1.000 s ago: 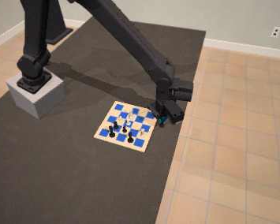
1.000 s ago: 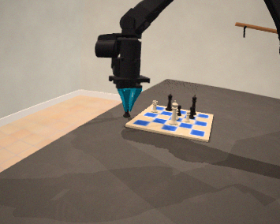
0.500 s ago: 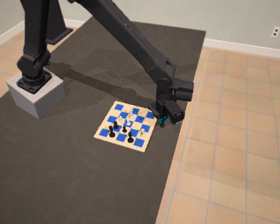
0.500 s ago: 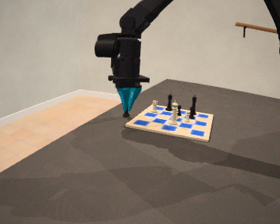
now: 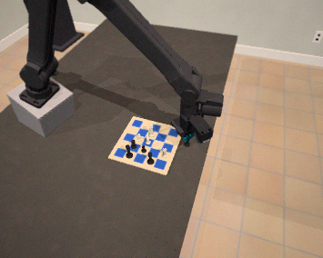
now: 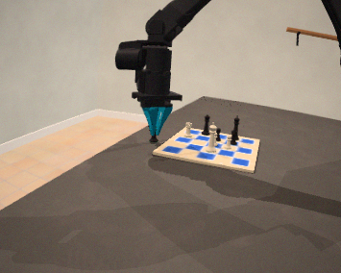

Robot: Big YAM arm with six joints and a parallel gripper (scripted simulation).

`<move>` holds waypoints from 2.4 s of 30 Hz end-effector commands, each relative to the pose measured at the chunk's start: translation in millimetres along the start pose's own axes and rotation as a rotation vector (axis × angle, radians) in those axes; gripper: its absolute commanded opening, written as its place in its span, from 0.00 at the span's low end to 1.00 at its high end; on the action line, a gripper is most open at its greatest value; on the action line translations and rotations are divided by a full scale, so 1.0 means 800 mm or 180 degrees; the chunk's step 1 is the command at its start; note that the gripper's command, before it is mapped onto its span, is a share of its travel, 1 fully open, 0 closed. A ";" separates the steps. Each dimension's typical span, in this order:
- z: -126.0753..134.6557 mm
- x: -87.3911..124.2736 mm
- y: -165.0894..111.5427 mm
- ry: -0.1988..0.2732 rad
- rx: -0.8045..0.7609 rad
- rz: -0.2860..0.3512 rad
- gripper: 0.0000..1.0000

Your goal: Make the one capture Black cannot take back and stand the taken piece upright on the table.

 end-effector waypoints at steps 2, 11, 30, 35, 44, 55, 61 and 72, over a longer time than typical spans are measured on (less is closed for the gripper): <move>0.002 0.003 0.022 0.0035 -0.0045 -0.0070 0.00; 0.003 0.003 0.023 0.0042 -0.0045 -0.0079 0.00; 0.004 -0.001 0.025 0.0056 -0.0042 -0.0099 0.00; 0.004 -0.001 0.025 0.0056 -0.0042 -0.0099 0.00; 0.004 -0.001 0.025 0.0056 -0.0042 -0.0099 0.00; 0.004 -0.001 0.025 0.0056 -0.0042 -0.0099 0.00; 0.004 -0.001 0.025 0.0056 -0.0042 -0.0099 0.00; 0.004 -0.001 0.025 0.0056 -0.0042 -0.0099 0.20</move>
Point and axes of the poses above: the point where the finger pads meet when closed, its own x axis back along the fingers, its own z axis across the jaws, y = z × x, the point moved 2 cm from there along x, back along the fingers, and after that the axes turned 15 degrees about x, right-handed, at the moved point
